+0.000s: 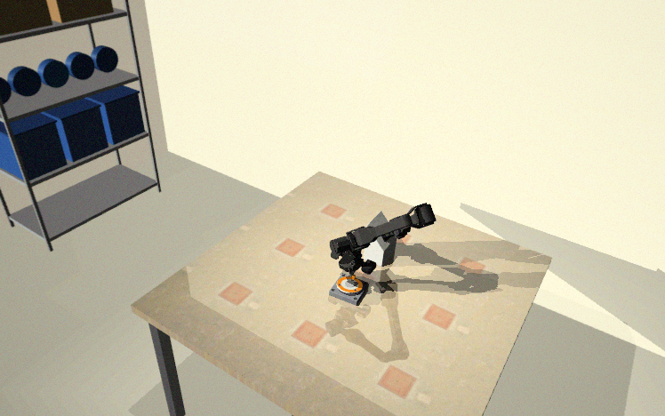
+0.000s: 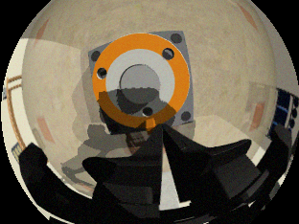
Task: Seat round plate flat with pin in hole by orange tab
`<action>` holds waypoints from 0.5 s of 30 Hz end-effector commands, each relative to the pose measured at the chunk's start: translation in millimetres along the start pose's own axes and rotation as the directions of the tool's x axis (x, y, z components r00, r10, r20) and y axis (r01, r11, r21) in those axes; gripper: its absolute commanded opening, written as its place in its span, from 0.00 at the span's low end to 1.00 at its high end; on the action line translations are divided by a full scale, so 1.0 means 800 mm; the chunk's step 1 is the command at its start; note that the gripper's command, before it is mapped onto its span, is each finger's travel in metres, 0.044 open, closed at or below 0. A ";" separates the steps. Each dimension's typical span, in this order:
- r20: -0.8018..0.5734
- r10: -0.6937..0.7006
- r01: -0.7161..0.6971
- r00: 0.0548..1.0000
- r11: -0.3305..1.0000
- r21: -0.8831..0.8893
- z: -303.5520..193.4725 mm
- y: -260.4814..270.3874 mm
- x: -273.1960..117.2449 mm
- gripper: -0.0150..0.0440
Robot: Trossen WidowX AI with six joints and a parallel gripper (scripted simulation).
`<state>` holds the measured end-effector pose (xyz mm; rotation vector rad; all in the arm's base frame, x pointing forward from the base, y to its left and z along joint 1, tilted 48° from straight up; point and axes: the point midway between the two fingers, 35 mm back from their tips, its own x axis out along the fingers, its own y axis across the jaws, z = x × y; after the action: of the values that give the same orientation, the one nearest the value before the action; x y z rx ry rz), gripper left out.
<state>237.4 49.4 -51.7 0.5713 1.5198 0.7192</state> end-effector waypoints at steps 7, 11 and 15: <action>-0.006 0.012 -0.012 1.000 1.000 0.003 -0.005 0.013 0.002 0.25; -0.006 0.012 -0.012 1.000 1.000 0.003 -0.005 0.018 0.001 0.25; -0.006 0.012 -0.012 1.000 1.000 0.003 -0.006 0.021 0.001 0.25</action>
<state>233.5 56.7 -43.8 0.5742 1.5253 0.7187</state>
